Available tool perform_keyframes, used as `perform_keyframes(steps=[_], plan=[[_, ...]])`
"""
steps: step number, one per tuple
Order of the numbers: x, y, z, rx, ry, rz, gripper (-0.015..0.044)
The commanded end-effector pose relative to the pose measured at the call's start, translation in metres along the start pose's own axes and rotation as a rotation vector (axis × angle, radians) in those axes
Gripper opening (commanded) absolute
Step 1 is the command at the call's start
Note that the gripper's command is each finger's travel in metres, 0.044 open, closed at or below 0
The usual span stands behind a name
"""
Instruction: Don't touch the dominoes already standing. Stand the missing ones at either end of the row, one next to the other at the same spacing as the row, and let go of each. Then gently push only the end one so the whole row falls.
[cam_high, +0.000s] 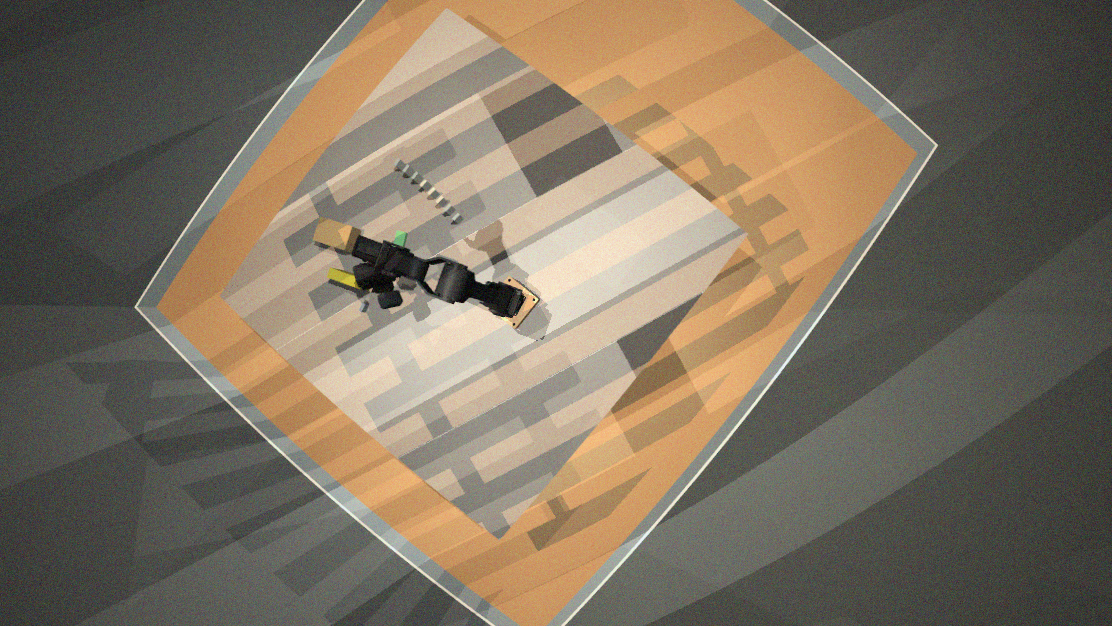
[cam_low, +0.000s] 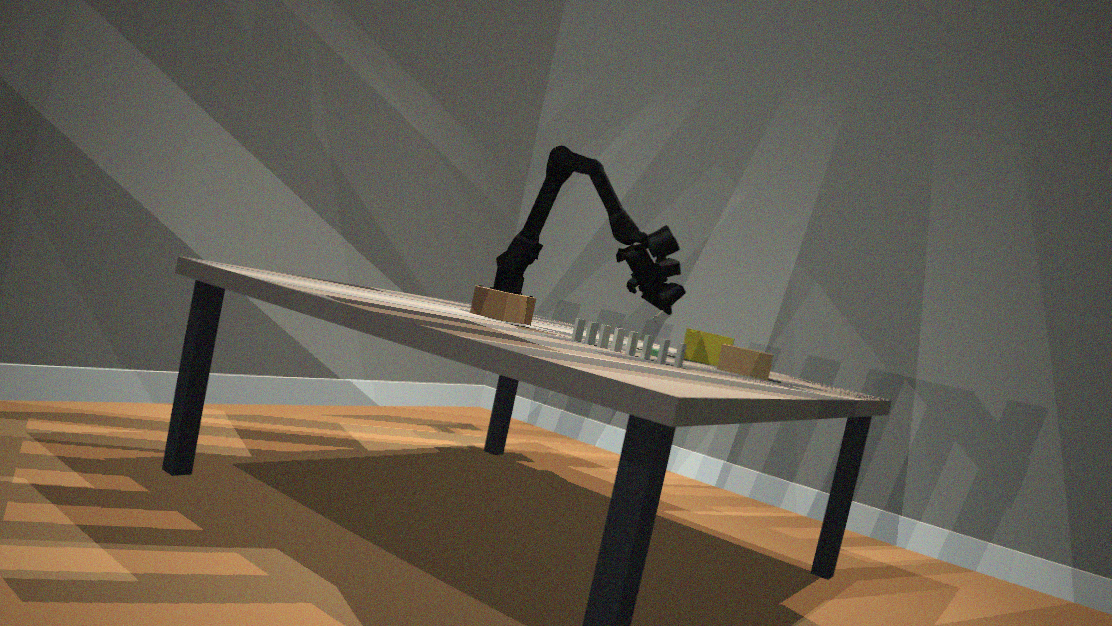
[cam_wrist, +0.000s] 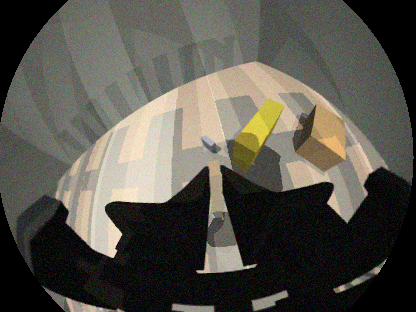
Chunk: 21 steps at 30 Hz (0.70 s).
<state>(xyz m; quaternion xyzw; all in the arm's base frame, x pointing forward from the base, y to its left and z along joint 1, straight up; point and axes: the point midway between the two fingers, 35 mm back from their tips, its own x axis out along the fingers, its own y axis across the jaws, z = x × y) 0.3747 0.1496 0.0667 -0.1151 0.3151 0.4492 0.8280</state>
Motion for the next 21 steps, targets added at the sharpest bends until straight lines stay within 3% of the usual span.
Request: perform_keyframes(steps=[1, 21], plan=[[0.0, -0.003, -0.004, 0.019, -0.076, 0.017, 0.0028], [-0.028, -0.002, -0.014, -0.006, -0.405, 0.096, 0.0028]])
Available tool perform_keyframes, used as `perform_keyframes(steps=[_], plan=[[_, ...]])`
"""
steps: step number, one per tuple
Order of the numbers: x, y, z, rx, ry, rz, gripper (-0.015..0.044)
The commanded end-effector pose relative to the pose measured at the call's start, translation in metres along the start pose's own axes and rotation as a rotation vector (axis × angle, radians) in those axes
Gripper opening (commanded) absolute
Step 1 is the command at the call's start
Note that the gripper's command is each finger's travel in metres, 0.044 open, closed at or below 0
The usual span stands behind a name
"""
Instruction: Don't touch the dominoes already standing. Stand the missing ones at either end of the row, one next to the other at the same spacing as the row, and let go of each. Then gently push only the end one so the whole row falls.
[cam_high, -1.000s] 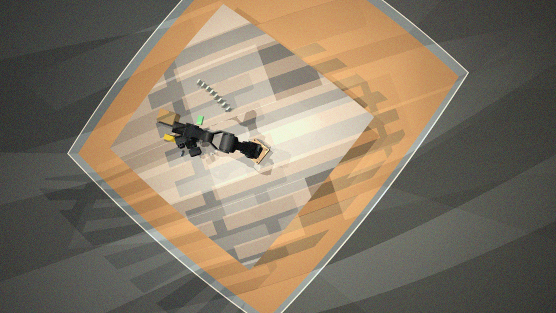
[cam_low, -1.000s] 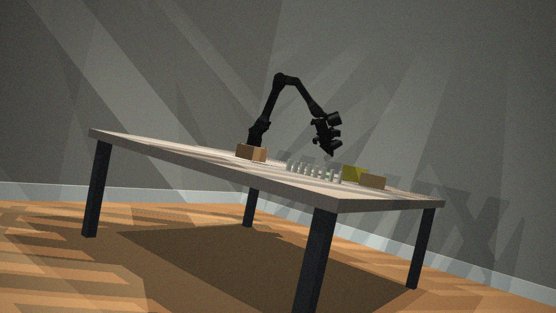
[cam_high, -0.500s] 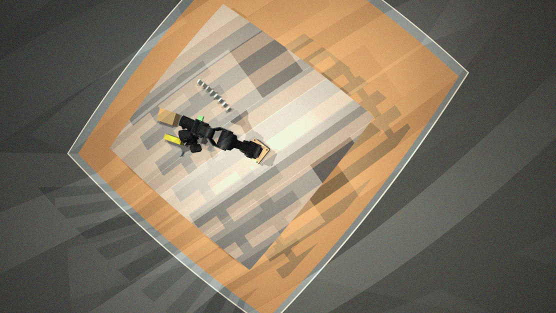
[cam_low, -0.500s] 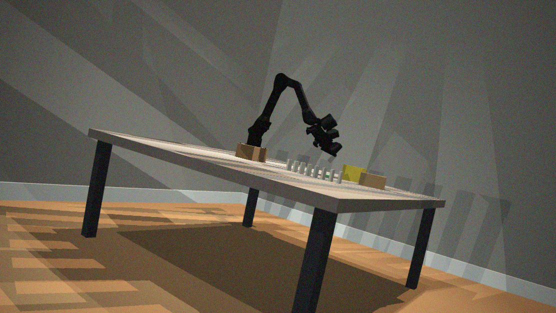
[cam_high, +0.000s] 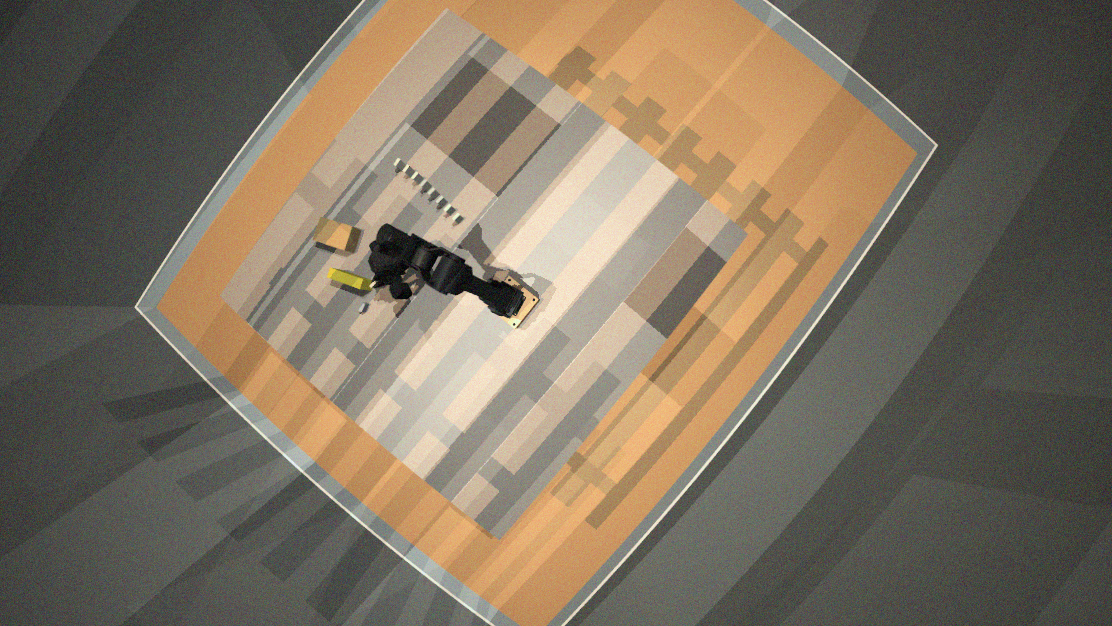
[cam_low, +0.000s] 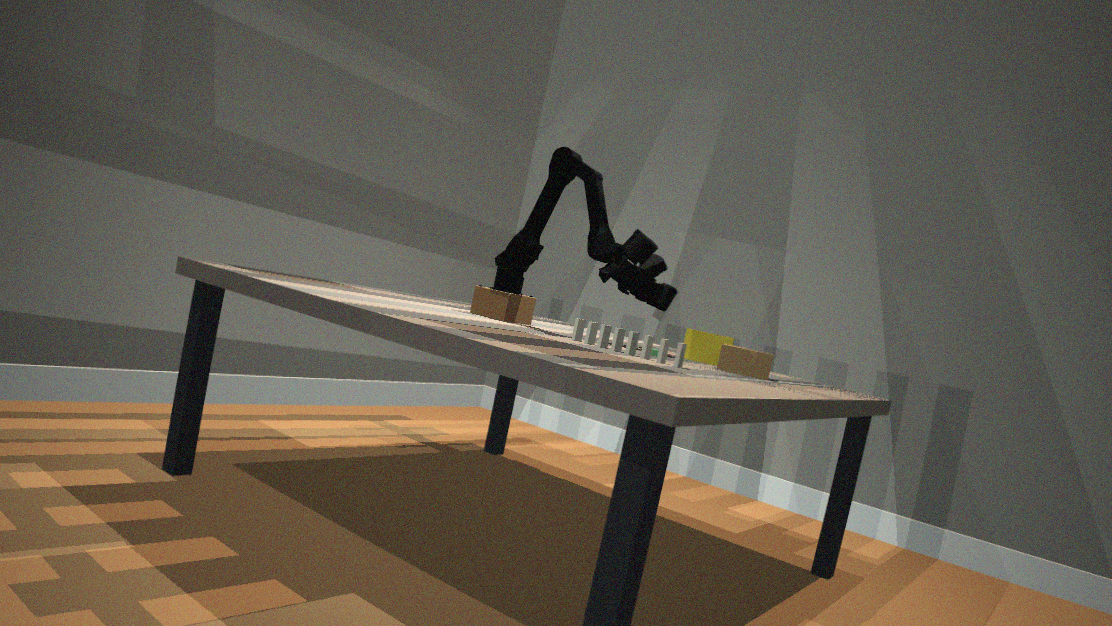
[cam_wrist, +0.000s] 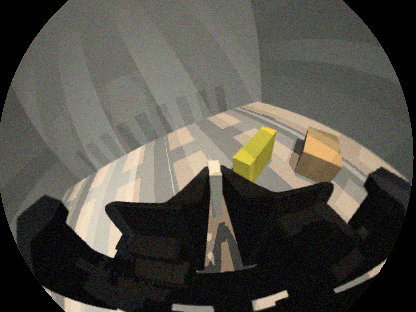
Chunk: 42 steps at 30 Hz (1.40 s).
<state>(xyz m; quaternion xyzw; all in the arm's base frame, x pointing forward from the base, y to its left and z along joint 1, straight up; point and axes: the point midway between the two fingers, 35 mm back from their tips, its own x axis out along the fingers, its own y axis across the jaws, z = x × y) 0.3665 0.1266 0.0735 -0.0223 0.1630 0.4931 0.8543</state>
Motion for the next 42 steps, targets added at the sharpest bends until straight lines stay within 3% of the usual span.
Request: perform_keyframes(steps=[1, 30, 42], plan=[[-0.009, 0.005, -0.003, -0.002, -0.055, 0.029, 0.0028], [-0.079, 0.069, -0.014, -0.168, -0.284, 0.218, 0.0028], [-0.082, 0.075, -0.015, -0.185, -0.288, 0.234, 0.0028]])
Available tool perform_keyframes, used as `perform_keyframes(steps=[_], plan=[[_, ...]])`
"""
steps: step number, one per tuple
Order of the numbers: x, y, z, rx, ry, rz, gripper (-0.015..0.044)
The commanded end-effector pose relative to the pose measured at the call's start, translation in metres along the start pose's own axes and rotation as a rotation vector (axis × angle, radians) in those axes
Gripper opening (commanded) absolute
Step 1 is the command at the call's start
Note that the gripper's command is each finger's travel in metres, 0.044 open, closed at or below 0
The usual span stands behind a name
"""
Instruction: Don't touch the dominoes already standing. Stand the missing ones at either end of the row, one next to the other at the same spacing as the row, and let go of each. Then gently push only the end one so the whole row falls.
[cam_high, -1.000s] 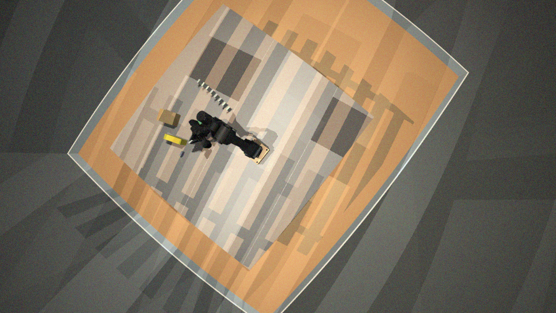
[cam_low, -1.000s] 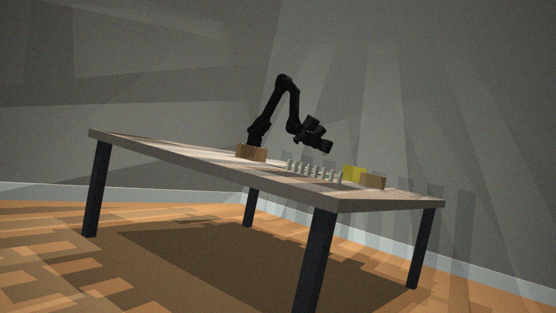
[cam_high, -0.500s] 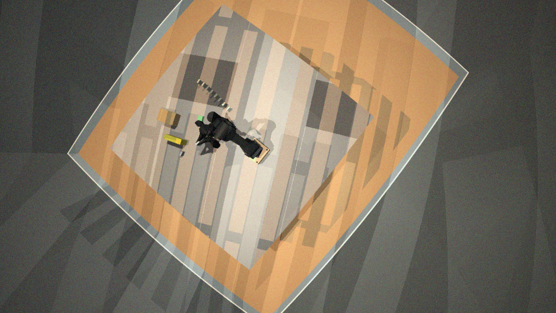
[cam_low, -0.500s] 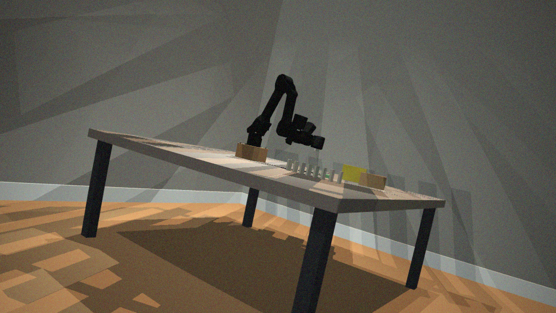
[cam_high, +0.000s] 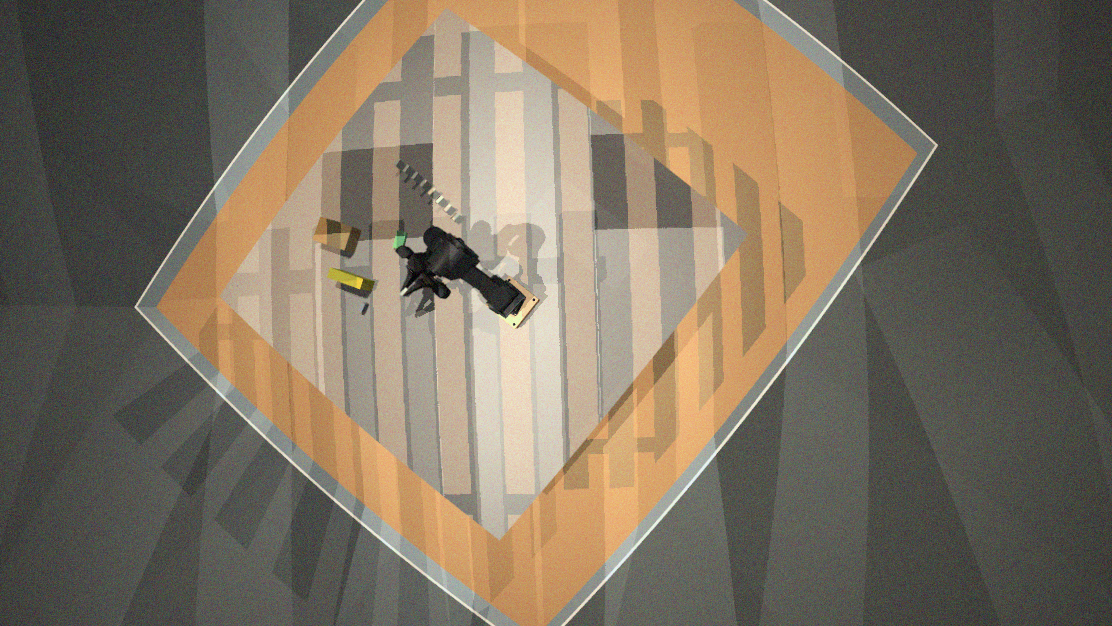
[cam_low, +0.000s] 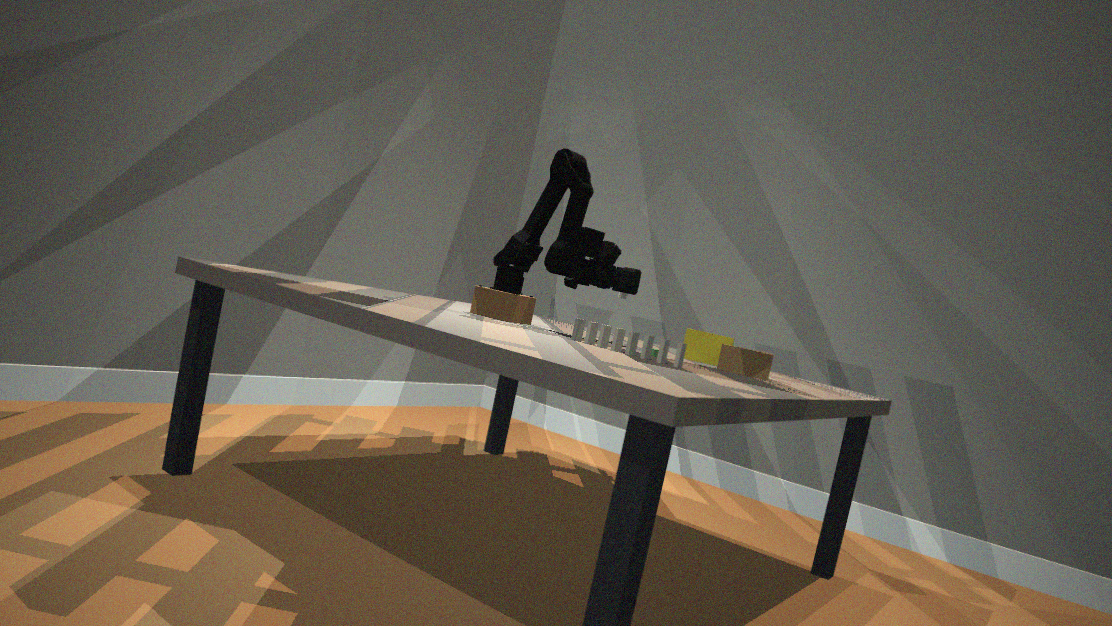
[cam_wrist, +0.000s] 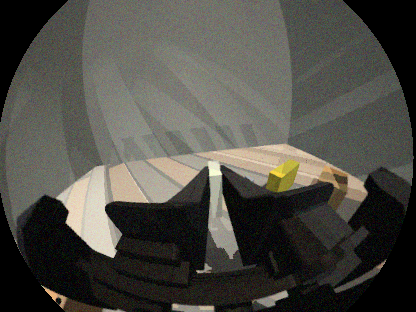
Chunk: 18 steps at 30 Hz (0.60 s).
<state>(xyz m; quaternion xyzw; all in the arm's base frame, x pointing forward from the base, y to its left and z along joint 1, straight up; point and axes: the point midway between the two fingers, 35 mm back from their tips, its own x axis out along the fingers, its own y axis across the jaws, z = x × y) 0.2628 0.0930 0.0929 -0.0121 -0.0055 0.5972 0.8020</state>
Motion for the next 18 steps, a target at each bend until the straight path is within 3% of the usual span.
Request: perform_keyframes(steps=[1, 18], plan=[[0.0, 0.002, 0.0, 0.003, -0.001, 0.006, 0.0028], [0.002, -0.003, -0.024, 0.002, 0.005, 0.009, 0.0028]])
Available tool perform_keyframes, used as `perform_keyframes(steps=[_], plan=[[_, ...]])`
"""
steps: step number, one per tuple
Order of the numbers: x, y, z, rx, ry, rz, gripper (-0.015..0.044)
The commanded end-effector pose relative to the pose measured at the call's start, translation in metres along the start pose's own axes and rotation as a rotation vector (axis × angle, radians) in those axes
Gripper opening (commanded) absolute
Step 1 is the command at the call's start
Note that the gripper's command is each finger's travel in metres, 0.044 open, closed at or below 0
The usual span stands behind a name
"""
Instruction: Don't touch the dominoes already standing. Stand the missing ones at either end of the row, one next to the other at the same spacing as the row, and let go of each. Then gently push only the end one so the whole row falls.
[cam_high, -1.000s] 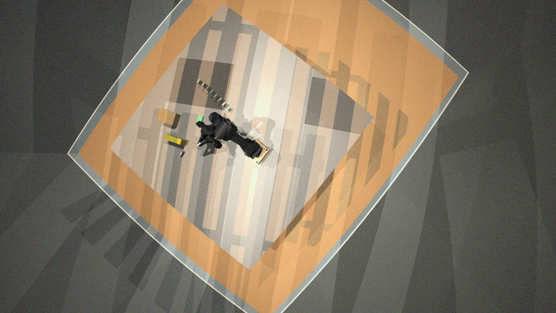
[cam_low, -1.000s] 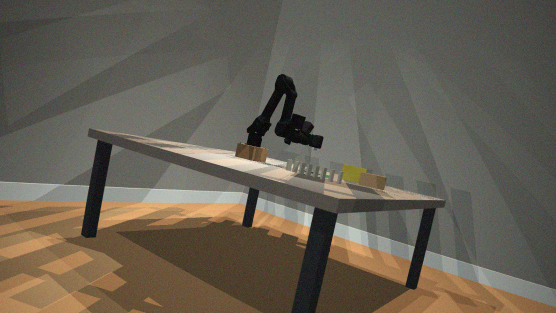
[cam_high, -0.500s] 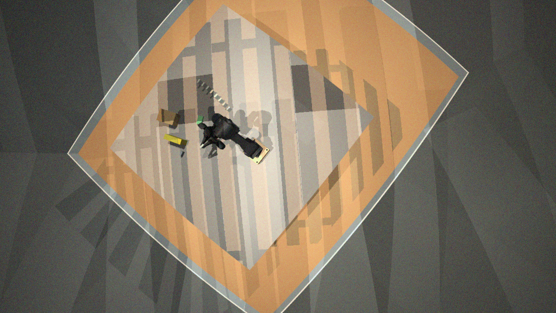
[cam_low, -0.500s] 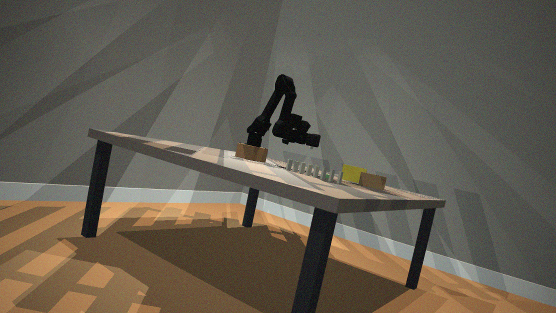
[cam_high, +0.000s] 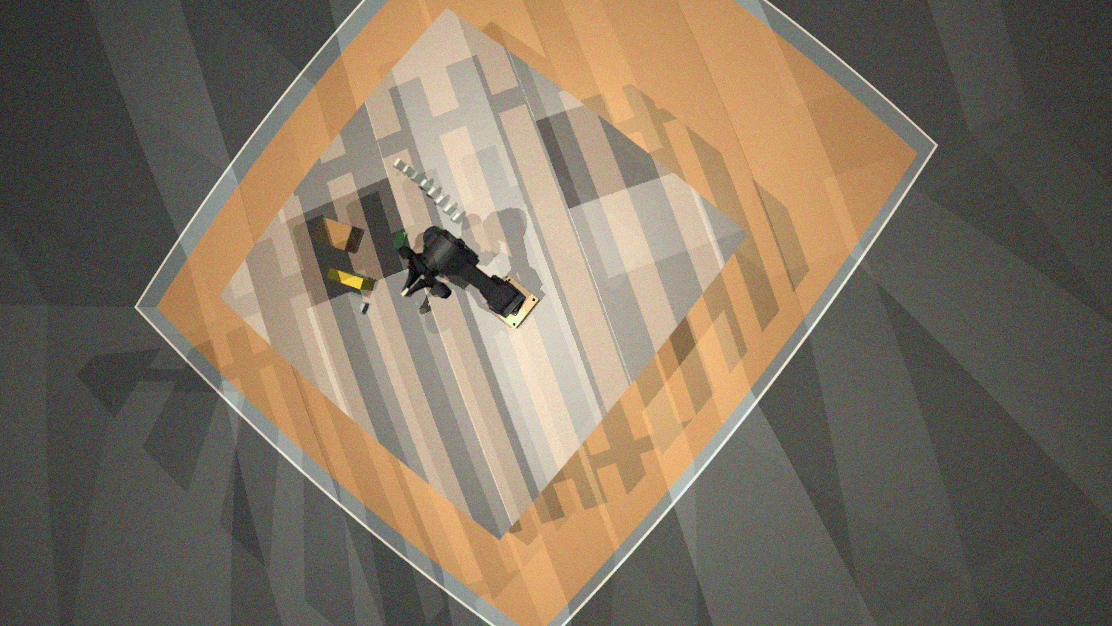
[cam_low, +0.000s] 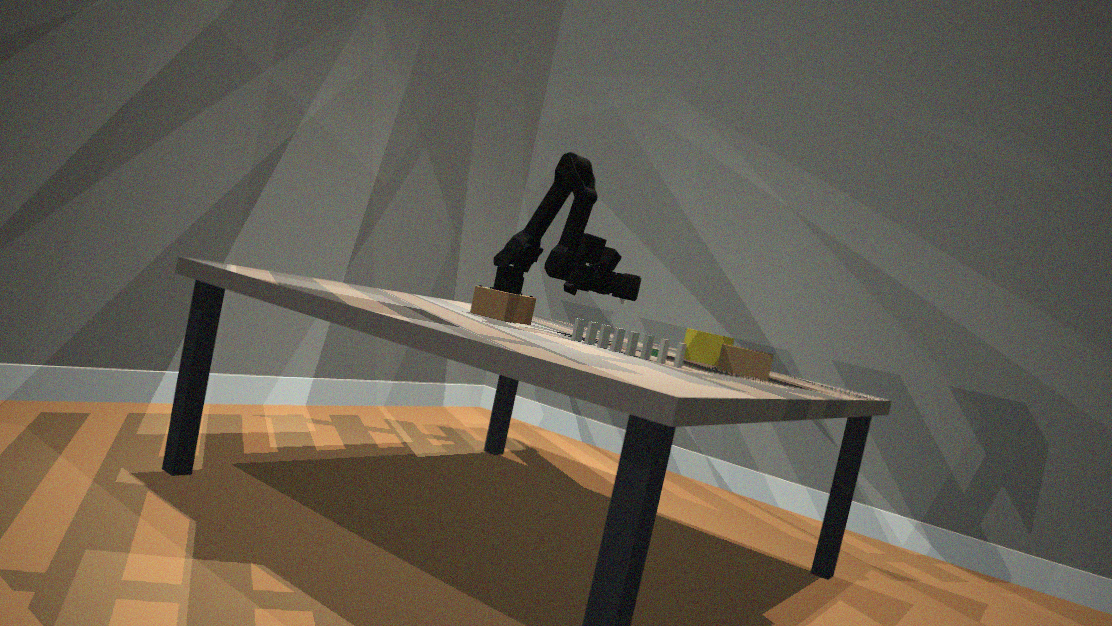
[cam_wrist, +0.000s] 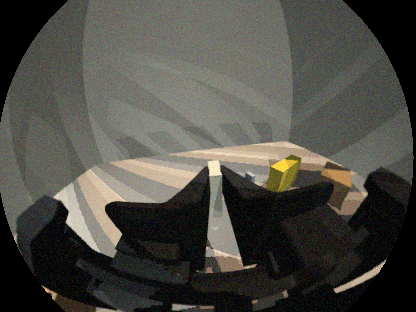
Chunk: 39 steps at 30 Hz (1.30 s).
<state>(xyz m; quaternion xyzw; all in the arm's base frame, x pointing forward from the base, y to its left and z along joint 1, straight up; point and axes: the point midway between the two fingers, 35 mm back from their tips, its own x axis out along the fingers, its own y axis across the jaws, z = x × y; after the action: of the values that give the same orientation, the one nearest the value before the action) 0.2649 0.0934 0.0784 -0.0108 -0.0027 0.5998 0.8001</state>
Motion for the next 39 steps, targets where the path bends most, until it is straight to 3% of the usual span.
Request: perform_keyframes(steps=[1, 27, 39], plan=[[0.001, -0.002, -0.013, -0.003, 0.003, 0.003, 0.0028], [0.006, 0.004, -0.093, -0.002, 0.027, 0.015, 0.0028], [0.006, 0.004, -0.096, -0.002, 0.027, 0.015, 0.0028]])
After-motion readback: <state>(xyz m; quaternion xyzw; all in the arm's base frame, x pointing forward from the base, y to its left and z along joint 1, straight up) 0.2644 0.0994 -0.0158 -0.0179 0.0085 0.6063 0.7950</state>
